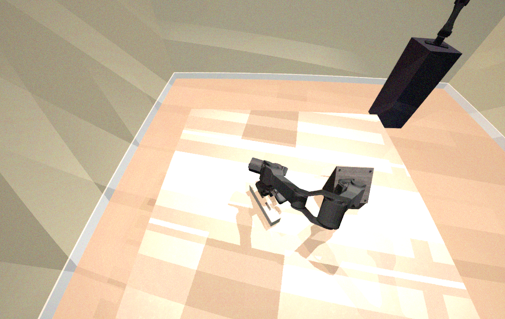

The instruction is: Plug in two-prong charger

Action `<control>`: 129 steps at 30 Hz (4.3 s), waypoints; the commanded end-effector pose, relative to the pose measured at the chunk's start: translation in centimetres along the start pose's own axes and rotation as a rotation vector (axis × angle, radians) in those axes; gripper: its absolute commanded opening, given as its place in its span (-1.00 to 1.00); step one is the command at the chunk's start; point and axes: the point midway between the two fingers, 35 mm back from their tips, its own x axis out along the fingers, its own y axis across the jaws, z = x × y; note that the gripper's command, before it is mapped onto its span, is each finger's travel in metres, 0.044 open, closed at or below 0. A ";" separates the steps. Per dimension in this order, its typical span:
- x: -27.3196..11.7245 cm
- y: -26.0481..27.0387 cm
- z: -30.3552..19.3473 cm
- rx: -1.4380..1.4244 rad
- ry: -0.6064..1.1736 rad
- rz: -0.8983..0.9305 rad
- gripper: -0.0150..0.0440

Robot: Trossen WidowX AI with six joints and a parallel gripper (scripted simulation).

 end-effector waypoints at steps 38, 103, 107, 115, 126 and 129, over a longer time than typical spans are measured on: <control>-0.1 0.0 0.5 0.004 -0.006 0.003 -0.49; -0.2 0.0 1.2 0.004 -0.006 0.003 -0.49; -0.2 0.0 1.3 0.004 -0.006 0.003 -0.49; -0.3 0.0 1.4 0.004 -0.006 0.003 -0.49; -0.2 0.0 1.7 0.004 -0.006 0.003 -0.49; -0.2 0.0 1.7 0.004 -0.006 0.003 -0.49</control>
